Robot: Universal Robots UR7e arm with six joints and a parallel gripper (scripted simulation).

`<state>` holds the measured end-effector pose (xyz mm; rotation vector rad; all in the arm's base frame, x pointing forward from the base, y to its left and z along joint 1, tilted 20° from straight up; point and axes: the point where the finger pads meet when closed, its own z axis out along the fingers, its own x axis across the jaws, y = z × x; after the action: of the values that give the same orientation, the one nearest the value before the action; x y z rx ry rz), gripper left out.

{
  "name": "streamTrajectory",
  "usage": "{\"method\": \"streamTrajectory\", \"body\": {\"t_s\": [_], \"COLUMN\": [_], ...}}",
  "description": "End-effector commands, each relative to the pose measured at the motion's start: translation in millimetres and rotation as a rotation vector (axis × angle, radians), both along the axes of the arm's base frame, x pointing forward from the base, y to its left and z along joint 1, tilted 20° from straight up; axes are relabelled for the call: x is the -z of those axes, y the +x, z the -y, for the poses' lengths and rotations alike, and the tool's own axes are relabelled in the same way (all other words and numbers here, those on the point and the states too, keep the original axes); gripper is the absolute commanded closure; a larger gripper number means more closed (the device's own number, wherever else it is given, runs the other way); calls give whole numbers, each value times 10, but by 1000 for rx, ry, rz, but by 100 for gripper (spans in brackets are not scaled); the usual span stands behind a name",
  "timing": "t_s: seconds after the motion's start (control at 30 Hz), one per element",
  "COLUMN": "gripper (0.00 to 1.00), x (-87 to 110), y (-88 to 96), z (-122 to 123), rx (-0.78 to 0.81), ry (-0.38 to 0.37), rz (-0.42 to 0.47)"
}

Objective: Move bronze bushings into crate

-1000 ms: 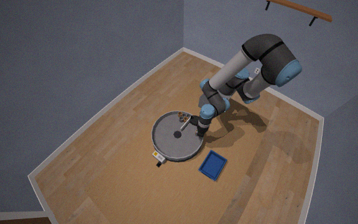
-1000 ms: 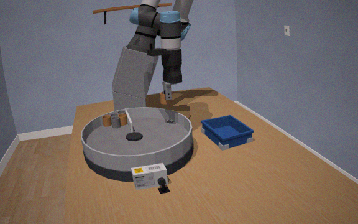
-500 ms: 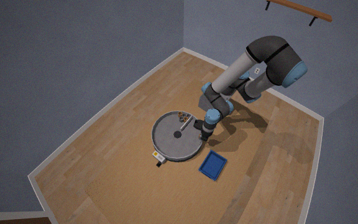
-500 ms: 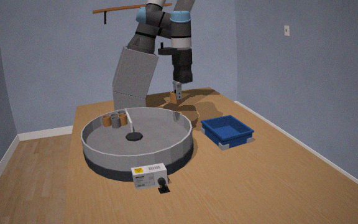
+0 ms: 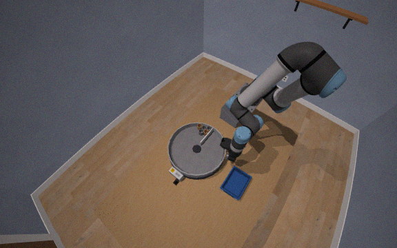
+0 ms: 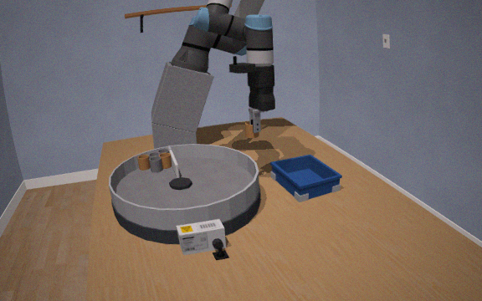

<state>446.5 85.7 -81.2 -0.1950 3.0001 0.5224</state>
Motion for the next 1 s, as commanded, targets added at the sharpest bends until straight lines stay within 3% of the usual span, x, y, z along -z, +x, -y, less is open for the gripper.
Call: {"method": "streamTrajectory", "body": {"t_s": [0.0,0.07,0.47,0.63,0.97], "gripper": [100,100,100,100,100], "x": [-112,-187,-187,-375,-375], "y": [111,186,186,370,370], "z": [-272,-463,-463,-939,-939], "rx": [0,0,0,0,0], "ry": [0,0,0,0,0], "rz": [2,2,2,2,2]}}
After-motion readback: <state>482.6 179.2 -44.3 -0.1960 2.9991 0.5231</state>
